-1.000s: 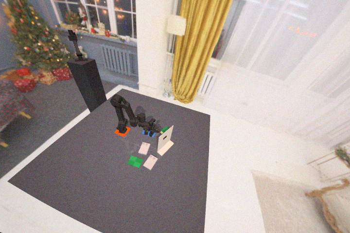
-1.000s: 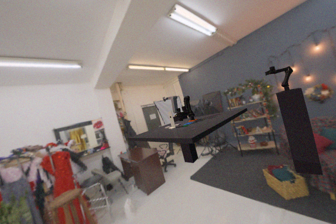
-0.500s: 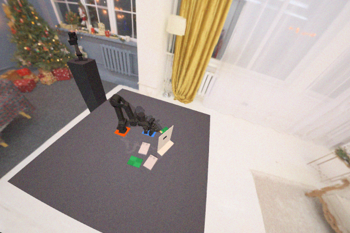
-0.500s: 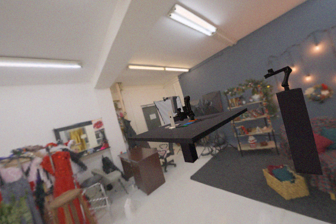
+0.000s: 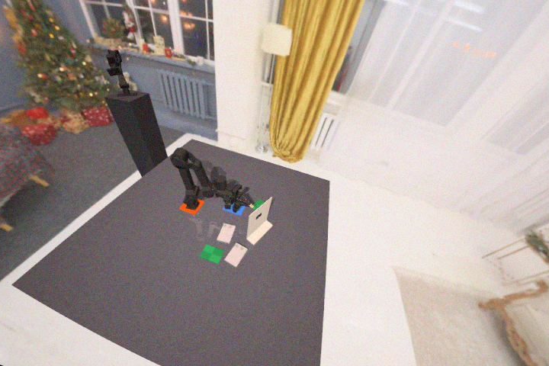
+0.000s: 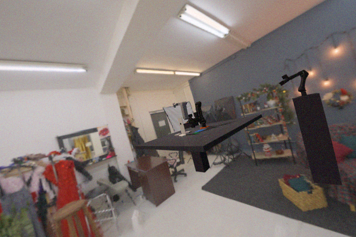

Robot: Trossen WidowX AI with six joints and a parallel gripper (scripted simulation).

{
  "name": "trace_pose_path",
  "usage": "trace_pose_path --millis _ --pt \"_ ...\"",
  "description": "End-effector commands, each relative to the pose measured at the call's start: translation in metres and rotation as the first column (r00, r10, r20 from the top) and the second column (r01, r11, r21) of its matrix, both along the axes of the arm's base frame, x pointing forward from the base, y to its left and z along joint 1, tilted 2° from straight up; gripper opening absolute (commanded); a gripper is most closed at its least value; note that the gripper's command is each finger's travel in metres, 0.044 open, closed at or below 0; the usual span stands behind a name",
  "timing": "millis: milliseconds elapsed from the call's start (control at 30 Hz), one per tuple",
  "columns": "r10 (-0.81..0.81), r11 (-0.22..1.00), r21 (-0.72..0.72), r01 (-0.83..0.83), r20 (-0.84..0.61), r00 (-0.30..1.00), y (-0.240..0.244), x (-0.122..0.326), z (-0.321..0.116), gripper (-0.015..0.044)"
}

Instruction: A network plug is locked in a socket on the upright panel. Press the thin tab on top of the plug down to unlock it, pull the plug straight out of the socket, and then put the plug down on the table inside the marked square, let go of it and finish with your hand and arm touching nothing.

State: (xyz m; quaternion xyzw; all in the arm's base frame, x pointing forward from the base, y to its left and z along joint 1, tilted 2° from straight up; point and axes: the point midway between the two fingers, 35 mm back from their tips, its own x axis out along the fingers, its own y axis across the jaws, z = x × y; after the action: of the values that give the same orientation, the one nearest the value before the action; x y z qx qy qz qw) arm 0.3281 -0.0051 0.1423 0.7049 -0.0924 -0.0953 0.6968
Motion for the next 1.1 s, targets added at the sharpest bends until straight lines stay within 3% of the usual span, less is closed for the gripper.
trace_pose_path --millis 0,1067 --pt "-0.005 1.000 0.002 0.005 -0.005 1.000 0.001 -0.003 -0.001 0.0000" --pt "-0.003 1.000 0.002 0.003 -0.003 1.000 0.004 -0.012 0.038 0.0000"
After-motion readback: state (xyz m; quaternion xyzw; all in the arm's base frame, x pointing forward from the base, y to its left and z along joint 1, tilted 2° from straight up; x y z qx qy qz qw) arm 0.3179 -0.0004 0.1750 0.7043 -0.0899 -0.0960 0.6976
